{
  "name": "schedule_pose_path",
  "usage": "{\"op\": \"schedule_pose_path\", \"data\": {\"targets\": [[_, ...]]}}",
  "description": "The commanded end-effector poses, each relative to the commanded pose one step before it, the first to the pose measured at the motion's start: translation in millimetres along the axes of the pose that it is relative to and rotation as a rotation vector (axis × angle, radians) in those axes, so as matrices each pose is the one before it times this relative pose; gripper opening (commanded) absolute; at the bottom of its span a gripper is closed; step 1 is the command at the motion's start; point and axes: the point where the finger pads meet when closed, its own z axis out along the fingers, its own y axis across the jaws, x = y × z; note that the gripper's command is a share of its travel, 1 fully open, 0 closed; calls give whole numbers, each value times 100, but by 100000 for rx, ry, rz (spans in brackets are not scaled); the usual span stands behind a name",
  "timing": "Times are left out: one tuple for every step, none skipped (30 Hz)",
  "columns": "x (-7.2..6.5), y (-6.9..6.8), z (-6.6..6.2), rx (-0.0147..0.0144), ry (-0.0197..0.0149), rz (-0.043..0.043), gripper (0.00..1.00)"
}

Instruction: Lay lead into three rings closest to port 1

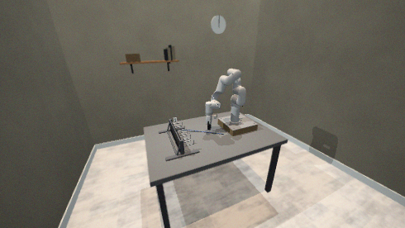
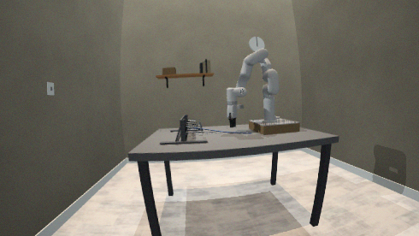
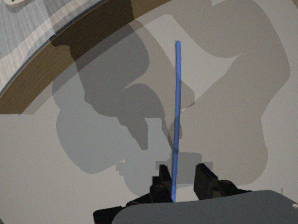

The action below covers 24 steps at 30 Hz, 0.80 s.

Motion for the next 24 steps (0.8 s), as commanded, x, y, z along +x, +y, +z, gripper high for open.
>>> {"op": "schedule_pose_path", "data": {"targets": [[-228,163,1470,-328,-314,-18,33],[-1,-3,277,-1,0,0,33],[-1,-3,257,1,-1,0,33],[-1,-2,237,-1,1,0,33],[-1,-2,216,0,0,0,33],[-1,-2,195,1,0,0,33],[0,0,0,0,0,0,33],[0,0,0,0,0,0,33],[-1,-1,174,-2,1,0,33],[0,-2,154,1,-1,0,33],[0,-2,133,1,-1,0,33],[-1,0,113,-2,2,0,33],[0,-1,94,-1,0,0,33],[0,-1,76,0,0,0,33],[0,-1,60,1,-1,0,33],[0,-1,44,1,-1,0,33],[0,-1,31,1,-1,0,33],[0,0,19,1,0,0,33],[0,0,10,0,0,0,33],[0,0,4,0,0,0,33],[0,0,1,0,0,0,33],[0,0,0,0,0,0,33],[0,0,0,0,0,0,33],[0,0,0,0,0,0,33]]}}
